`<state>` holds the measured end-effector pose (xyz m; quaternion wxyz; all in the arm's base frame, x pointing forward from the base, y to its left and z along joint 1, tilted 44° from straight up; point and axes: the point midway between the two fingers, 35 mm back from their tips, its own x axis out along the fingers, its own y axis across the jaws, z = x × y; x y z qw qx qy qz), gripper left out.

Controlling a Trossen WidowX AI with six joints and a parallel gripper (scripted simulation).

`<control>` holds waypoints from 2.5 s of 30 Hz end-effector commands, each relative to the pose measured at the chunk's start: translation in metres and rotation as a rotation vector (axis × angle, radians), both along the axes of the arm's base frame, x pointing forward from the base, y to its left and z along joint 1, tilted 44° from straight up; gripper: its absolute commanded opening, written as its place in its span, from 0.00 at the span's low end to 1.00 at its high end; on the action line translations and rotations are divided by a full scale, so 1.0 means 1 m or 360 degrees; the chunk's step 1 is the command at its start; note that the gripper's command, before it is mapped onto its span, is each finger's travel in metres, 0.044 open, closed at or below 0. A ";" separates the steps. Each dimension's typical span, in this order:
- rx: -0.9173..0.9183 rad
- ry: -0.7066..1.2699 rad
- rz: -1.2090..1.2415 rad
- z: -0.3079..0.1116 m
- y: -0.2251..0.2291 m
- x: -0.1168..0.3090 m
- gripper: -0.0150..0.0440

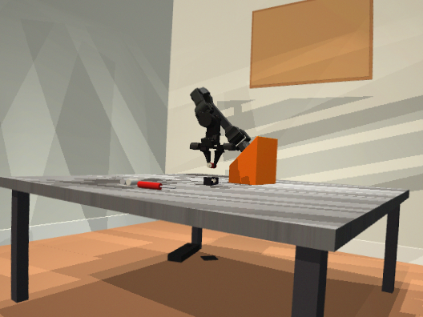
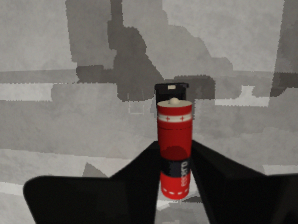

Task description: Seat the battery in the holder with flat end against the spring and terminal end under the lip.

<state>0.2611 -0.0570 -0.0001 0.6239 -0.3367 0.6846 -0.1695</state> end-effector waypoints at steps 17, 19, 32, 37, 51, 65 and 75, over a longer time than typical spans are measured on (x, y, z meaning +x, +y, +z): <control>0.0114 -0.0228 0.0234 -0.023 -0.025 0.002 0.37; 0.0115 -0.0232 0.0237 -0.023 -0.025 0.002 0.37; 0.0176 -0.0314 0.0312 -0.030 -0.030 -0.001 0.37; 0.0197 -0.0349 0.0347 -0.032 -0.032 -0.003 0.37; 0.0246 -0.0452 0.0459 -0.034 -0.037 -0.007 0.37; 0.0264 -0.0498 0.0520 -0.033 -0.041 -0.012 0.37; 0.0264 -0.0498 0.0521 -0.032 -0.043 -0.022 0.37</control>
